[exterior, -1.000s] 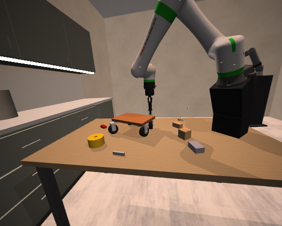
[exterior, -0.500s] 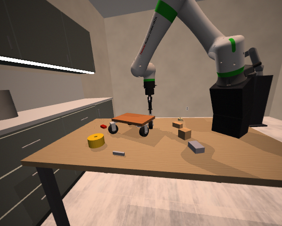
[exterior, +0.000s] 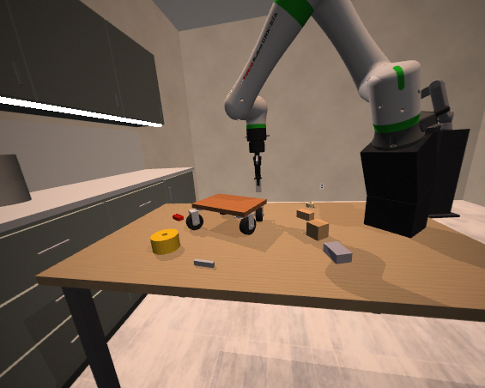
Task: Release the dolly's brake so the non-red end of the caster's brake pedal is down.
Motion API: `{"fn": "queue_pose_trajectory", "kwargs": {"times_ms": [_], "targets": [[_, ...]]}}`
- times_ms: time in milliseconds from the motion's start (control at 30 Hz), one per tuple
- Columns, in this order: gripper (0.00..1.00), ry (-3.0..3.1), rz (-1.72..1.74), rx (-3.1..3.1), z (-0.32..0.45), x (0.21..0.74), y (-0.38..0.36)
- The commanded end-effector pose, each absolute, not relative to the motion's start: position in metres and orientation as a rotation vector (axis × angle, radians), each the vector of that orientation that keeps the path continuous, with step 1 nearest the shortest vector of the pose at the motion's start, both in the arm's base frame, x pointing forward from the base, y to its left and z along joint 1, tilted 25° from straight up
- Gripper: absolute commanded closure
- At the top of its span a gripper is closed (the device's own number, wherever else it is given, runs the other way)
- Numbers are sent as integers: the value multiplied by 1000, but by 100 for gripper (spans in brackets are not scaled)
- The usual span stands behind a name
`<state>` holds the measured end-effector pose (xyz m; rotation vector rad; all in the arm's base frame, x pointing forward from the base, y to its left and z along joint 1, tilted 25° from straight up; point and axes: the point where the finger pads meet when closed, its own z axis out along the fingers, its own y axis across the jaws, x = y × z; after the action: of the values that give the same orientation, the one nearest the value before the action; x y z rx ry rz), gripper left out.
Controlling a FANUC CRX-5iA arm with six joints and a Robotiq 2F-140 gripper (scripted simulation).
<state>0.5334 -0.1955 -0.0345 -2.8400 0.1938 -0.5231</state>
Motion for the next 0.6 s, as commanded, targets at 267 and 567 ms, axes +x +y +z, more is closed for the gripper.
{"fn": "queue_pose_trajectory", "kwargs": {"times_ms": [267,567], "targets": [[100,194,-523,-2840,-17,527,-200],[100,194,-523,-2840,-17,527,-200]]}}
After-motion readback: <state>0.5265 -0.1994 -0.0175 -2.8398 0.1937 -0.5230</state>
